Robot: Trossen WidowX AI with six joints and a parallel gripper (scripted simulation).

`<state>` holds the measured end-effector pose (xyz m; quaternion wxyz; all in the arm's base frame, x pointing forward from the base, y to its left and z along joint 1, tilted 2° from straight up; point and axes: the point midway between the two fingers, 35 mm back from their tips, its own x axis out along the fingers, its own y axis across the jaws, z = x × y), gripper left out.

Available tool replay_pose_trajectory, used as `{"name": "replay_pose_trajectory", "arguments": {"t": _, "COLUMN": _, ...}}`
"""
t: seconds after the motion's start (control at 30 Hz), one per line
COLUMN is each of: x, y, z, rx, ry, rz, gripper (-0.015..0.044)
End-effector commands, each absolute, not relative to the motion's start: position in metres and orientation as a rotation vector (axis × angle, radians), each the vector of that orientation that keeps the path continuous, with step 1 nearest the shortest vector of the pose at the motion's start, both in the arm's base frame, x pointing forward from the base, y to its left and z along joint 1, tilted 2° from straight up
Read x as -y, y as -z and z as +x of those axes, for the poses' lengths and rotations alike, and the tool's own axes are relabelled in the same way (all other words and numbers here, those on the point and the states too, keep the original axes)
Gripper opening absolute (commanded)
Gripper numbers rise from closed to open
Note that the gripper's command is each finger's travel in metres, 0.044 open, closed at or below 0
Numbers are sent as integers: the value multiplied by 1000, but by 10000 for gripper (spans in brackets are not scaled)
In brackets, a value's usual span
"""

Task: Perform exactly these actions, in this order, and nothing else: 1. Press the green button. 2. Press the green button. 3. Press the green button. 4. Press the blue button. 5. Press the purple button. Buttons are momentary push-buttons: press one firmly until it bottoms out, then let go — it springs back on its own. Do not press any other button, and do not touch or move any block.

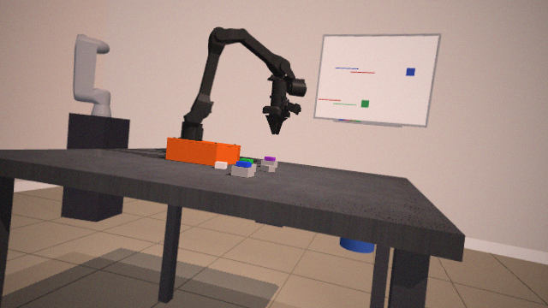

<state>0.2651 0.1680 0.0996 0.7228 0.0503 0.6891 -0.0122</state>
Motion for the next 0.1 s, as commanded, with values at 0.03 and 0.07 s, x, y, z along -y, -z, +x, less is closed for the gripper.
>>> {"name": "replay_pose_trajectory", "arguments": {"t": 0.03, "x": -171, "y": -106, "z": 262, "rx": -1530, "ry": 52, "rz": 121, "gripper": 361}}
{"name": "replay_pose_trajectory", "arguments": {"t": 0.07, "x": -171, "y": -106, "z": 262, "rx": -1530, "ry": 52, "rz": 121, "gripper": 361}}
